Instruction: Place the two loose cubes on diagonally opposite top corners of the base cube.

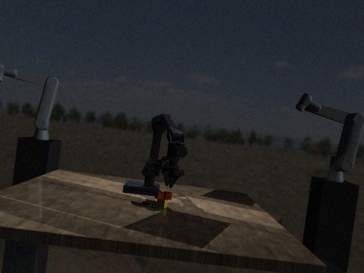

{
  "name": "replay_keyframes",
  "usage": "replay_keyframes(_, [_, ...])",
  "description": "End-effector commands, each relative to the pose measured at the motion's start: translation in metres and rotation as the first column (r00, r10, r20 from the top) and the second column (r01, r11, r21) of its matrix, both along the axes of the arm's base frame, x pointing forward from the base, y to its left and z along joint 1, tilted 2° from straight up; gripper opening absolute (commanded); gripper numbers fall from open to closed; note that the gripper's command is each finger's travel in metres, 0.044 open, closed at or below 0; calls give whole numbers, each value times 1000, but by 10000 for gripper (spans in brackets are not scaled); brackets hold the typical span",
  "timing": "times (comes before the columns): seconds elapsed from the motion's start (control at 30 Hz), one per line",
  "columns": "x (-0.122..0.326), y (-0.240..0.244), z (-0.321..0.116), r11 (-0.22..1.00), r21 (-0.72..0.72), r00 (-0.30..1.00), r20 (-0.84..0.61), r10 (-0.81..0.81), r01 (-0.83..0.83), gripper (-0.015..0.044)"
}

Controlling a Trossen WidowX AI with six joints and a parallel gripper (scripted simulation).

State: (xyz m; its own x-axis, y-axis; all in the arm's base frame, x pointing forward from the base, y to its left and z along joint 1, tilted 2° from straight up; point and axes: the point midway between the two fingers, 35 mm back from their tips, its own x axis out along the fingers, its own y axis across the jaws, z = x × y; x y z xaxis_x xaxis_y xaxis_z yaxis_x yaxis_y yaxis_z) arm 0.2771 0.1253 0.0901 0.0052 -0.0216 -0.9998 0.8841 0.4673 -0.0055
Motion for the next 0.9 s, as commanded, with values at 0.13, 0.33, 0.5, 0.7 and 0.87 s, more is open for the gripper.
replay_keyframes(0.13, [0, 0, 15, 1000, 2, 1000, 4, -2, 2, 205])
replay_keyframes(0.33, [0, 1, 25, 1000, 2, 1000, 4, -2, 2, 205])
replay_keyframes(0.5, [0, 1, 28, 1000, 2, 1000, 5, 1, -1, 284])
replay_keyframes(0.7, [-19, 48, 26, 1000, 6, 1000, 2, 1, -1, 400])
replay_keyframes(0.87, [-47, 93, 27, 1000, 9, 1000, -1, 1, -1, 400])
